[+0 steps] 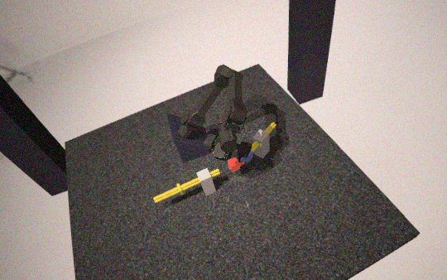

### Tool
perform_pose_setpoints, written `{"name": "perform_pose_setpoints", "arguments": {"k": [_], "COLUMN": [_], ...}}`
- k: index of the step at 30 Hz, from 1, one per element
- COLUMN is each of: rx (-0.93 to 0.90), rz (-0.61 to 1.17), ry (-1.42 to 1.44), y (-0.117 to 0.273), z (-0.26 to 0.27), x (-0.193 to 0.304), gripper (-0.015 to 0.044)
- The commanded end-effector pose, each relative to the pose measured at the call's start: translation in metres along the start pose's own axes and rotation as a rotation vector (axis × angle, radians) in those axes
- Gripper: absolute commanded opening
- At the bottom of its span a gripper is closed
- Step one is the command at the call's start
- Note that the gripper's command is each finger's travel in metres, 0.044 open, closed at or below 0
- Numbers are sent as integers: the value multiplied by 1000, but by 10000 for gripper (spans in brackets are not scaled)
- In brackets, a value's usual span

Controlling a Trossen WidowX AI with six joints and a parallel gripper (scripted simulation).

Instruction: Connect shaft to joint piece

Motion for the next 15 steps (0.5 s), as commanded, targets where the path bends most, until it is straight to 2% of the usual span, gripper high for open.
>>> {"name": "perform_pose_setpoints", "arguments": {"k": [1,15], "rx": [-9,-38], "rz": [-1,-17], "ry": [121,572], "y": [12,58], "z": [0,-6], "x": [-1,3], "gripper": [440,440]}}
Point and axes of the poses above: the point midway between the two fingers, 35 mm back from their tips, its own y axis back along the fingers, its own z axis across the jaws, x = y × z, the point moved 4 cm from there along y, back along the fingers, and after that the axes turned 3 degrees about y, right-handed, at the moved point
